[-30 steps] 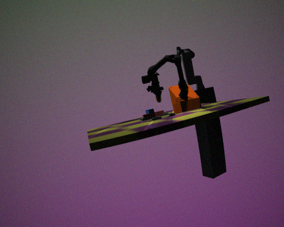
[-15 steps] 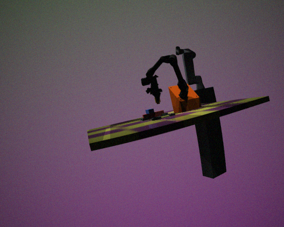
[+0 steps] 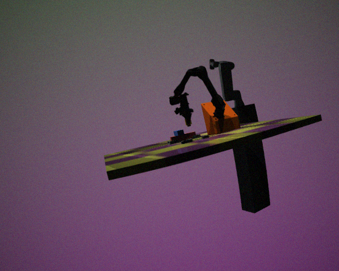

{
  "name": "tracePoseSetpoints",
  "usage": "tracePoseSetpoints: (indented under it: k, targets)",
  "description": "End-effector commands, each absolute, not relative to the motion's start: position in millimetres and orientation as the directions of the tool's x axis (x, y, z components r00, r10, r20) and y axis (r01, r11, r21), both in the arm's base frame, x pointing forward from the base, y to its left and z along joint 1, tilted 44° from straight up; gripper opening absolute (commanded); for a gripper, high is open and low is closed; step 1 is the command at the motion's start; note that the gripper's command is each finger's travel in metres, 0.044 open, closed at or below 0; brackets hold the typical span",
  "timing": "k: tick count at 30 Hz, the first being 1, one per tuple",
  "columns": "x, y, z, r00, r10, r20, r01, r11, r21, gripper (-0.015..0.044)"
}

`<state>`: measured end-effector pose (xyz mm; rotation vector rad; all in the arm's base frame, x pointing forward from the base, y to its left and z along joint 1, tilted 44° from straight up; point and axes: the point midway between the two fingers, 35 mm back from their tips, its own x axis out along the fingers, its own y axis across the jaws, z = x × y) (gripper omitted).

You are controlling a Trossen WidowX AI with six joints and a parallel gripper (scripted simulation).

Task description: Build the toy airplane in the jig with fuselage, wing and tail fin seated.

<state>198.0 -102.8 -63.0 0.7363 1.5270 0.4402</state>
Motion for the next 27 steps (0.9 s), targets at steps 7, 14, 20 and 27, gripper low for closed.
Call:
tracePoseSetpoints:
  k: [7, 14, 20, 27]
  targets:
    - [186.0, -112.5, -87.4, 0.027, 0.683, -0.730, 0.182, 0.715, 0.675, 0.0000]
    - [186.1, -112.5, -87.3, 0.027, 0.683, -0.730, 0.182, 0.715, 0.675, 0.0065]
    - [186.0, -112.4, -87.3, 0.027, 0.683, -0.730, 0.182, 0.715, 0.675, 0.0065]
    - [186.0, -112.4, -87.3, 0.027, 0.683, -0.730, 0.182, 0.715, 0.675, 0.0065]
